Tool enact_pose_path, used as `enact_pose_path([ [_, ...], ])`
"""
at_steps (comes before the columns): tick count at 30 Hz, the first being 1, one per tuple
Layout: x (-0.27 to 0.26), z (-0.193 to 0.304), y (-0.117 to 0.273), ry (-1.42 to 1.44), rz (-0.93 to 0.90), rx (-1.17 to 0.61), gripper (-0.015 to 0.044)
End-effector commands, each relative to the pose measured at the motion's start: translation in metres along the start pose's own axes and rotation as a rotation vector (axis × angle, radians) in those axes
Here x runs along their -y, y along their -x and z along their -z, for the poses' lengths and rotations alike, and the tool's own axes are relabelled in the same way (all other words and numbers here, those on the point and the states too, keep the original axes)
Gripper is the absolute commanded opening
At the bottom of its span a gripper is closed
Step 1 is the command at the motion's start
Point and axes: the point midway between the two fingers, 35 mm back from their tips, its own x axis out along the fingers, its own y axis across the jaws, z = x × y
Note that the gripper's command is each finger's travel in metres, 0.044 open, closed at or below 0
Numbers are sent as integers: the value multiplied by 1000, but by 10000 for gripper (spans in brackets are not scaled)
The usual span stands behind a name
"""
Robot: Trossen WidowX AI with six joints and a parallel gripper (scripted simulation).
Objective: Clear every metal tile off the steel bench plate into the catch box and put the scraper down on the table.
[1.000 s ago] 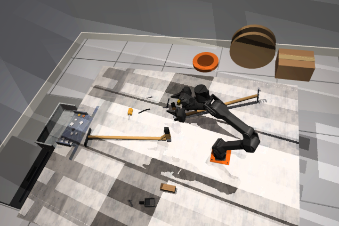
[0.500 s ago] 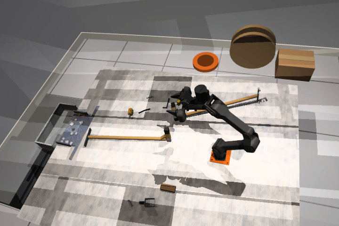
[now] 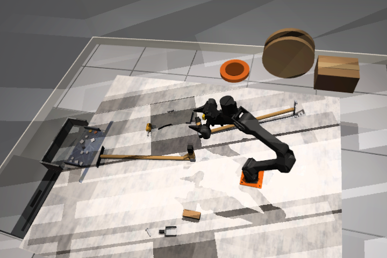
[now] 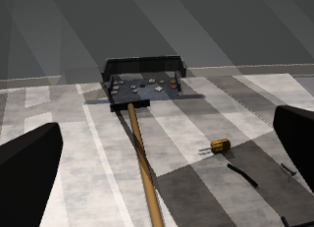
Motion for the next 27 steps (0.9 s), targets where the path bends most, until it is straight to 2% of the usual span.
enact_pose_path([
  [1, 2, 1, -10, -13, -4, -28, 440],
  [27, 11, 22, -89, -96, -35, -255, 440],
])
